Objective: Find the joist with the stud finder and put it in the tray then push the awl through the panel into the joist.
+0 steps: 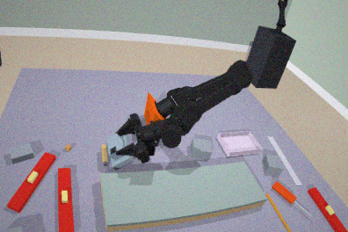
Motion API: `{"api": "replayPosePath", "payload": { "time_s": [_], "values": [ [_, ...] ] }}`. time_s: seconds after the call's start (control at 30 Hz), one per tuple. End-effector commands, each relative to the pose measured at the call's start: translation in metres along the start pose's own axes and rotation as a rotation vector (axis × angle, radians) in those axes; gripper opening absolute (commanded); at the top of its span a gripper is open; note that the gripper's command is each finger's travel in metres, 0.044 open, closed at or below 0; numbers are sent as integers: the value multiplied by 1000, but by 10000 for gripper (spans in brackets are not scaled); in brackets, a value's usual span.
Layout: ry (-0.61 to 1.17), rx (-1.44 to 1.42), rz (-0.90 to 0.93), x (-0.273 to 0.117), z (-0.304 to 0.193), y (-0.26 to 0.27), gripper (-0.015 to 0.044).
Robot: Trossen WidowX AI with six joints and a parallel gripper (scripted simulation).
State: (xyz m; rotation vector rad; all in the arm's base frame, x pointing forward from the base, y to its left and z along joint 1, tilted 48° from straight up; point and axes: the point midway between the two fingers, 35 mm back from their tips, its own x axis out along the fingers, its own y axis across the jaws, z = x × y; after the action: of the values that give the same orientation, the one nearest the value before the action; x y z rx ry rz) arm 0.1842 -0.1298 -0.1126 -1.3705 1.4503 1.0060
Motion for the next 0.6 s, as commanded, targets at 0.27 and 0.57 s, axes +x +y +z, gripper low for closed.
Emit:
{"api": "replayPosePath", "payload": {
  "time_s": [0.27, 0.57],
  "values": [
    [0, 3, -4, -2, 6, 0, 381],
    [0, 3, -4, -2, 6, 0, 381]
  ]
}}
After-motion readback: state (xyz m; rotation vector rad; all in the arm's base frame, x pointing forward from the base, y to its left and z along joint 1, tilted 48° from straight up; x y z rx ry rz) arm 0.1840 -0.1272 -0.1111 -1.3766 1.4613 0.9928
